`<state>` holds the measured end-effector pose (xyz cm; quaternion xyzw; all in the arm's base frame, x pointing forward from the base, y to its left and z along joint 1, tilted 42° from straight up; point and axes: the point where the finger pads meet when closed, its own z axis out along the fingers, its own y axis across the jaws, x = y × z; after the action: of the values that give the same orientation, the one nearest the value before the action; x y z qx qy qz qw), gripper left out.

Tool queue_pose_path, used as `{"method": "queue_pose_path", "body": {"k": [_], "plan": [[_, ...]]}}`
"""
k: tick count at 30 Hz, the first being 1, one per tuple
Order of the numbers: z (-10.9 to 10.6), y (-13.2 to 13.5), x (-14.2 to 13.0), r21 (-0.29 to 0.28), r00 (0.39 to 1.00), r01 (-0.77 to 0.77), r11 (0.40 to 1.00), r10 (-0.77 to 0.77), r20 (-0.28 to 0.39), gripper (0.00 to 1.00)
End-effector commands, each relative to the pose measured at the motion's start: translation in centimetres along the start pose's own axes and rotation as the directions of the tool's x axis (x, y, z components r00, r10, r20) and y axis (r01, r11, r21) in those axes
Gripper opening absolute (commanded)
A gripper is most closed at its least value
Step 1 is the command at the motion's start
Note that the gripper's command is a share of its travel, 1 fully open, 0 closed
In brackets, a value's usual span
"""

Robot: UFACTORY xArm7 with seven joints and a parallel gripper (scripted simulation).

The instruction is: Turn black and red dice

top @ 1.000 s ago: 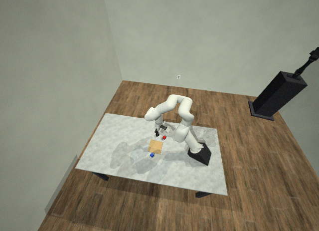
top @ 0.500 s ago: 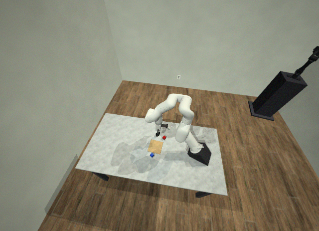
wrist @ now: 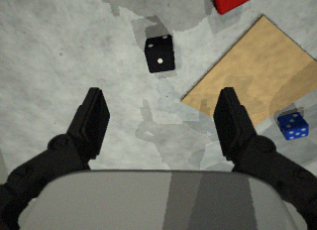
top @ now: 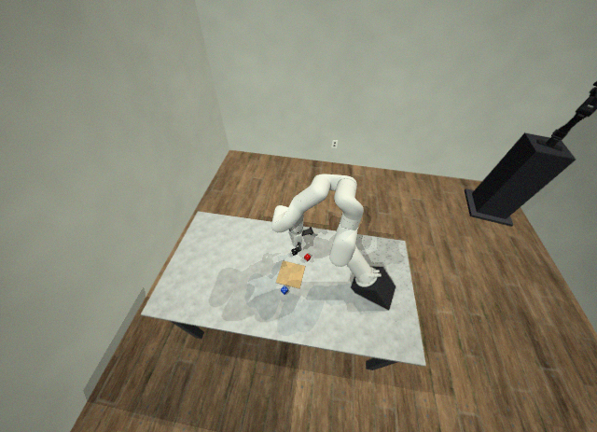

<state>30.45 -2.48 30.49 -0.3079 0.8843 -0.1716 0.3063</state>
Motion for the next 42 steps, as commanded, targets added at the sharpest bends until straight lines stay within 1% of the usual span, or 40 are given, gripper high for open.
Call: {"method": "queue_pose_path", "body": {"k": [1, 4, 8, 9, 42], "plan": [[0.27, -0.22, -0.48, -0.002, 0.987, 0.16, 0.987, -0.16, 0.02, 1.0], [0.34, -0.24, -0.59, 0.0, 0.981, 0.194, 0.981, -0.194, 0.022, 1.0], [0.35, -0.25, -0.6, 0.001, 0.98, 0.196, 0.981, -0.196, 0.022, 1.0], [0.35, -0.25, -0.6, 0.001, 0.98, 0.196, 0.981, -0.196, 0.022, 0.47], [0.35, -0.25, -0.6, 0.001, 0.98, 0.196, 0.981, -0.196, 0.022, 0.47]]}}
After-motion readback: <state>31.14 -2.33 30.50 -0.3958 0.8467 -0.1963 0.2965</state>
